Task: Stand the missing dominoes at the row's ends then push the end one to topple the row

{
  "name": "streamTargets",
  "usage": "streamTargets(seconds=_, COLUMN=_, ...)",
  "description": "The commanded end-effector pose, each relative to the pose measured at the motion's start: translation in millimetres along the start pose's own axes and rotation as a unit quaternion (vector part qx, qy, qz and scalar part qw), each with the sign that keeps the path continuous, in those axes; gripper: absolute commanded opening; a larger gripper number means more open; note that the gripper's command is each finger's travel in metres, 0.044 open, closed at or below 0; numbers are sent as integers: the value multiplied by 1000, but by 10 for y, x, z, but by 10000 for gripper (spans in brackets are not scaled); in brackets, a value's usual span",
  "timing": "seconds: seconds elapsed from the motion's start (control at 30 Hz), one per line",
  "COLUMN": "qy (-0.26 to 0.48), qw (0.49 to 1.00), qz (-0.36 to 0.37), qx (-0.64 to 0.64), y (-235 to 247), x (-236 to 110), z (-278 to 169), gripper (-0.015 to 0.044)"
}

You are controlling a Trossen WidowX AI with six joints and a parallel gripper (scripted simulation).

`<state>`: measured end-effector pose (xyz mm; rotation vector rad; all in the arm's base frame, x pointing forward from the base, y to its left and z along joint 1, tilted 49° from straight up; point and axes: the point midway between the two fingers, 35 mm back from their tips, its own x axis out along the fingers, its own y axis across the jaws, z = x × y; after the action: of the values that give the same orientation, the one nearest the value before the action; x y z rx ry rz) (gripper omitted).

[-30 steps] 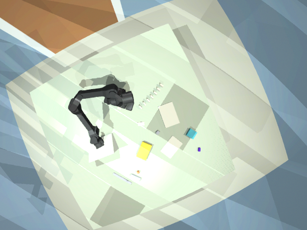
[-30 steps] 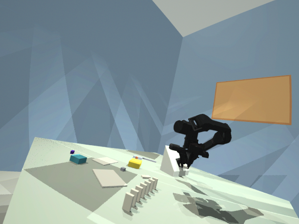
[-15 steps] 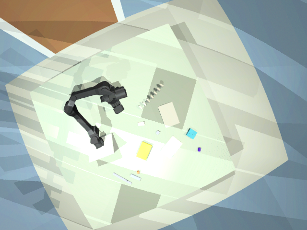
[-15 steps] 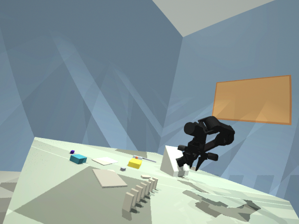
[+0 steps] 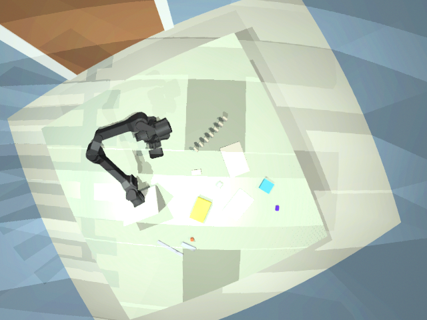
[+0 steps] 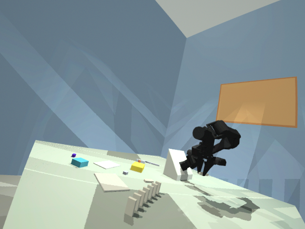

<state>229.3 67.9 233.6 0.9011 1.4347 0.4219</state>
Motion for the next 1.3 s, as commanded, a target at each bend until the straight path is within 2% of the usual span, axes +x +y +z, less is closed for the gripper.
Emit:
streamTargets(seconds=0.0, qy=1, qw=999, qz=-34, qx=2, y=-64, x=78, z=-40, gripper=107)
streamTargets(seconds=0.33, qy=-17, qw=989, qz=-144, qx=-6, y=-269, x=291, z=-110, gripper=107)
streamTargets(seconds=0.7, qy=-75, qw=967, qz=-241, qx=-18, y=-440, x=438, z=-114, gripper=107)
streamTargets(seconds=1.27, qy=-222, qw=920, qz=-321, qx=-37, y=-528, x=541, z=-37, gripper=107)
